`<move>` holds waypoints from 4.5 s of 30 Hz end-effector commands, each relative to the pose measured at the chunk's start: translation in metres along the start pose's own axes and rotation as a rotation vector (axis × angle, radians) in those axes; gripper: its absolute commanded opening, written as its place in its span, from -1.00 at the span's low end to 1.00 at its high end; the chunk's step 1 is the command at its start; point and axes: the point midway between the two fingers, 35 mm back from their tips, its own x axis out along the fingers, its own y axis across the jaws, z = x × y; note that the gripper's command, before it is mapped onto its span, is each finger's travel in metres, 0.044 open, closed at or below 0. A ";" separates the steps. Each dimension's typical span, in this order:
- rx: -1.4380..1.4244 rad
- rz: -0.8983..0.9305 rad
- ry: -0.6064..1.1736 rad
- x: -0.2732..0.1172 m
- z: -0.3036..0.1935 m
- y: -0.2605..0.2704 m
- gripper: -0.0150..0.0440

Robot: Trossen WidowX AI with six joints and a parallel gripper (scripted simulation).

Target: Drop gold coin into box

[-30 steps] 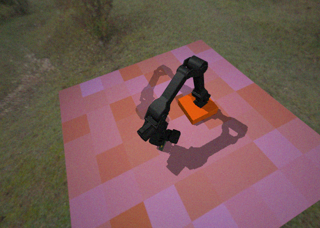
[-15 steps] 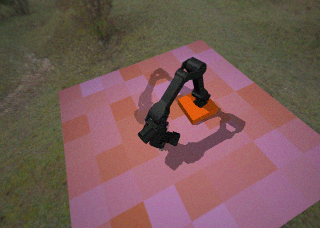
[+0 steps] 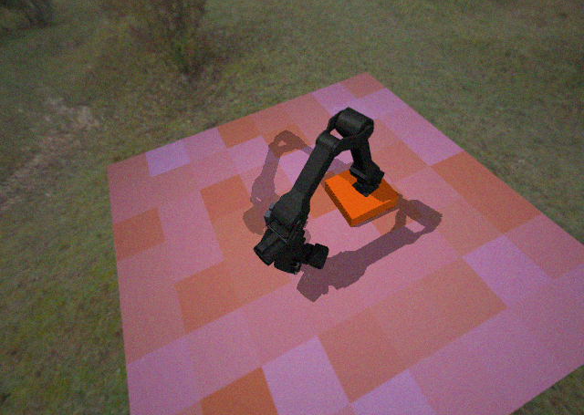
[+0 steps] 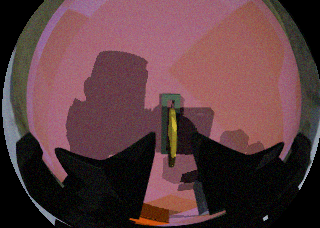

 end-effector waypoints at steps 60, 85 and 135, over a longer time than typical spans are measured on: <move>0.005 0.006 0.004 -0.060 -0.001 0.000 -0.49; -0.561 0.007 0.002 -0.074 0.002 0.001 -0.49; -1.538 0.008 0.004 -0.075 -0.015 -0.029 -0.49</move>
